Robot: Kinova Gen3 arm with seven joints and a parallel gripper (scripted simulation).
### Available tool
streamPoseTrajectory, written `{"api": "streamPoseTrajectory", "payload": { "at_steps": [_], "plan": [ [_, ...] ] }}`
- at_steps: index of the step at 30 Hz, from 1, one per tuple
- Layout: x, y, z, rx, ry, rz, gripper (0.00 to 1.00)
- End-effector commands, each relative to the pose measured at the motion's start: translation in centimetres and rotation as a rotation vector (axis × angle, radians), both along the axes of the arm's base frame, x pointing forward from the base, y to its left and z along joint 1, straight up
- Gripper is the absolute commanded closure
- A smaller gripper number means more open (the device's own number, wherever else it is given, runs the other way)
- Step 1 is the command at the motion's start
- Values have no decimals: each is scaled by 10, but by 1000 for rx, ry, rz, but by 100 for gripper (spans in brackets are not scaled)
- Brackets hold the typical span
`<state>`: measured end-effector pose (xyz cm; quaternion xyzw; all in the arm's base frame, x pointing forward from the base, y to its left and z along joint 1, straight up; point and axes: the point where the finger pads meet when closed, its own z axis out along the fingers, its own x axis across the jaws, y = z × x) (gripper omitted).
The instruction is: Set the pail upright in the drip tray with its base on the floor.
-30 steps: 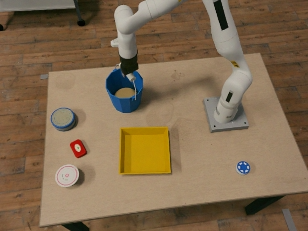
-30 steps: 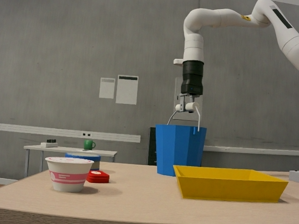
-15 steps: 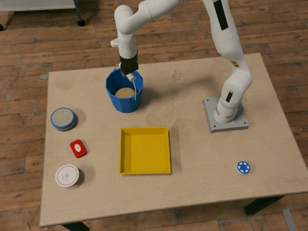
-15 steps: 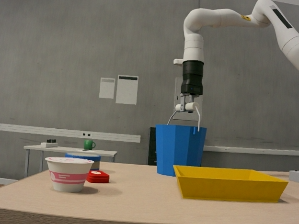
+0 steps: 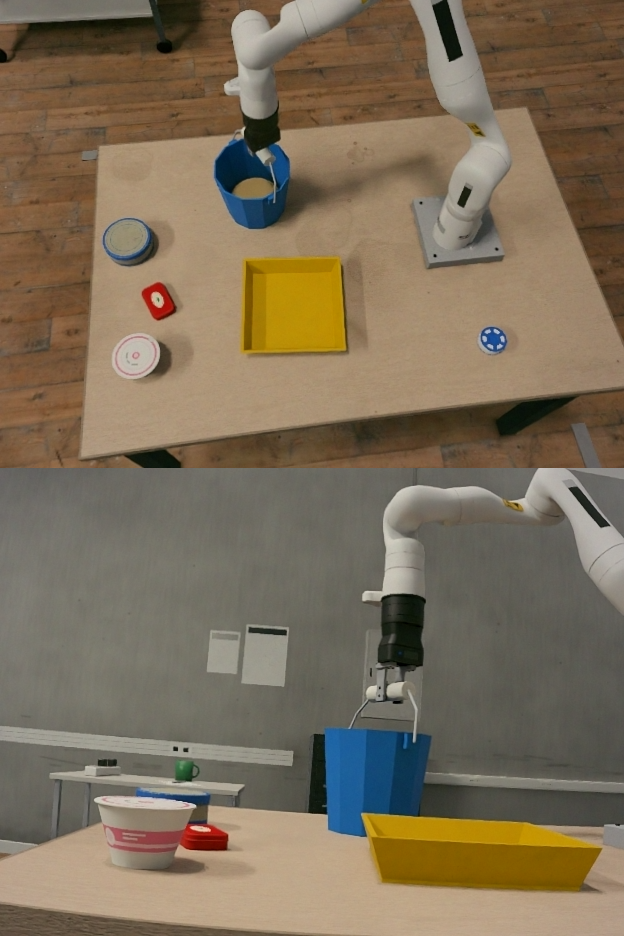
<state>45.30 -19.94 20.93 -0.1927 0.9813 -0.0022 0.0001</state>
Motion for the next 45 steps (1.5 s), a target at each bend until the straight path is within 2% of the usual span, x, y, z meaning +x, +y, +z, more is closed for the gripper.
{"api": "streamPoseTrajectory", "payload": {
  "at_steps": [1, 21, 37, 45],
  "plan": [
    [0, 0, 1, -1, -2, 0, 100],
    [0, 0, 7, -1, -2, 0, 100],
    [0, 0, 25, -1, -2, 0, 100],
    [0, 0, 40, -1, -2, 0, 100]
  ]
}}
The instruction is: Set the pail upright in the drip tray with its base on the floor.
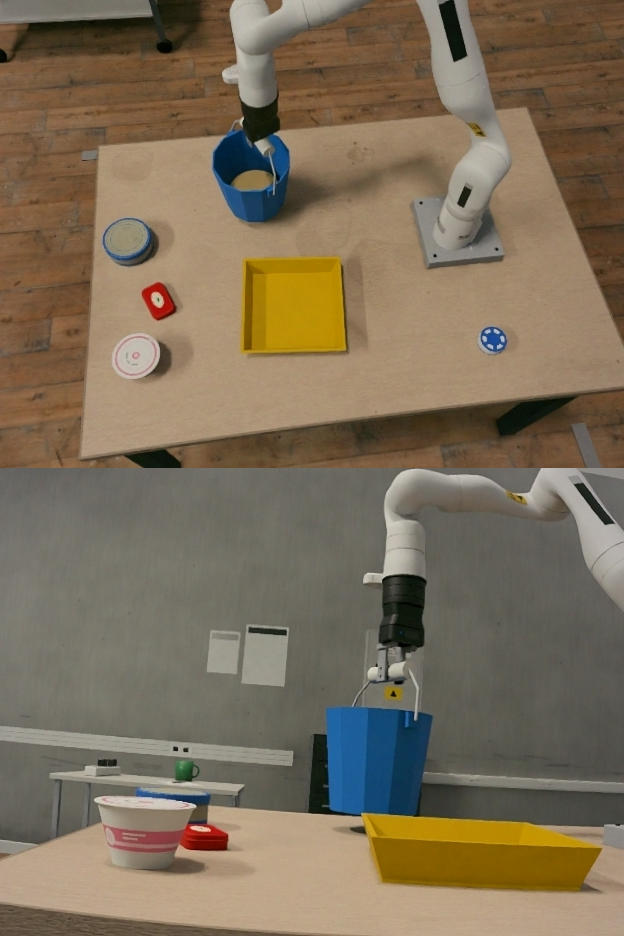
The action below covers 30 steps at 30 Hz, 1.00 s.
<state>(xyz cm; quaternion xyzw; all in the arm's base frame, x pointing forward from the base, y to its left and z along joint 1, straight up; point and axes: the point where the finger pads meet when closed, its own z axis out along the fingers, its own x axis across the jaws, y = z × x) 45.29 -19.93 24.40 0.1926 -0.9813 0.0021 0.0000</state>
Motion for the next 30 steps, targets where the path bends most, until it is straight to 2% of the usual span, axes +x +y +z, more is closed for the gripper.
{"api": "streamPoseTrajectory", "payload": {
  "at_steps": [1, 22, 30],
  "plan": [
    [0, 0, 7, -1, -2, 0, 100],
    [0, 0, 40, -1, -2, 0, 100],
    [0, 0, 47, -1, -2, 0, 100]
  ]
}}
